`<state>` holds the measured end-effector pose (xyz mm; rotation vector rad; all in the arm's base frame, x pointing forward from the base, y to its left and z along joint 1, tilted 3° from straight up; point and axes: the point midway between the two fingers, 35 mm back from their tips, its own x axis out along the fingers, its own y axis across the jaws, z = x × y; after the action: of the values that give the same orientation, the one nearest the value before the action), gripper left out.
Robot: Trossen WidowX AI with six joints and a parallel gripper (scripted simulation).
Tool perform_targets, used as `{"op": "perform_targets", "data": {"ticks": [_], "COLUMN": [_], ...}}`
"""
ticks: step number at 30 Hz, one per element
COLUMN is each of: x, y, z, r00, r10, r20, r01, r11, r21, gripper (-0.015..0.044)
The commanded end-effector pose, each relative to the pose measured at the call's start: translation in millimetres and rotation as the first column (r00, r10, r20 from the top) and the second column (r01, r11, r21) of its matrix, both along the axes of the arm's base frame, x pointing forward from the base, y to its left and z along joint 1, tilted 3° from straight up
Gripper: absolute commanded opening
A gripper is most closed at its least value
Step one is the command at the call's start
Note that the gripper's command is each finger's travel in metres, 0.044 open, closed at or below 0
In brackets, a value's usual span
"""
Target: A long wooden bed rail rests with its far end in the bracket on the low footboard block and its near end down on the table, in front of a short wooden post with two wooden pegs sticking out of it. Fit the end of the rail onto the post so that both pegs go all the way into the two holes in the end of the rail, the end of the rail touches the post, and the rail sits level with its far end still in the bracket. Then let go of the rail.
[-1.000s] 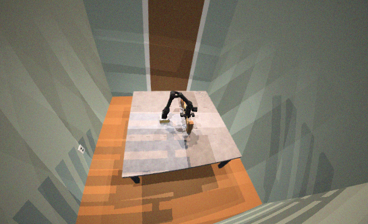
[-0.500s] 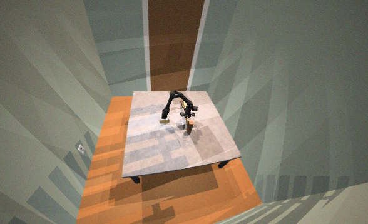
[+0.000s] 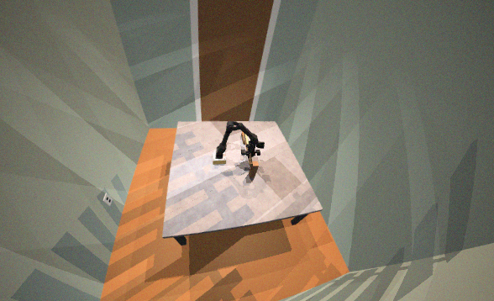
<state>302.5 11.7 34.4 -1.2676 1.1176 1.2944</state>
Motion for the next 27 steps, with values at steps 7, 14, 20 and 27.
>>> {"op": "perform_targets", "data": {"ticks": [7, 14, 20, 27], "x": [3.8, 3.8, 3.7, 3.5], "y": [1.0, 0.9, 0.7, 0.5], "z": [10.3, 13.8, 16.8, 20.3], "r00": [1.0, 1.0, 1.0, 1.0], "r10": [0.001, 0.001, 0.001, 0.001], "r20": [0.017, 0.017, 0.017, 0.017], "r01": [-0.001, -0.001, -0.001, -0.001], "r11": [1.0, 1.0, 1.0, 1.0], "r21": [0.009, 0.009, 0.009, 0.009], "gripper": [0.0, 0.0, 0.0, 0.0]}}
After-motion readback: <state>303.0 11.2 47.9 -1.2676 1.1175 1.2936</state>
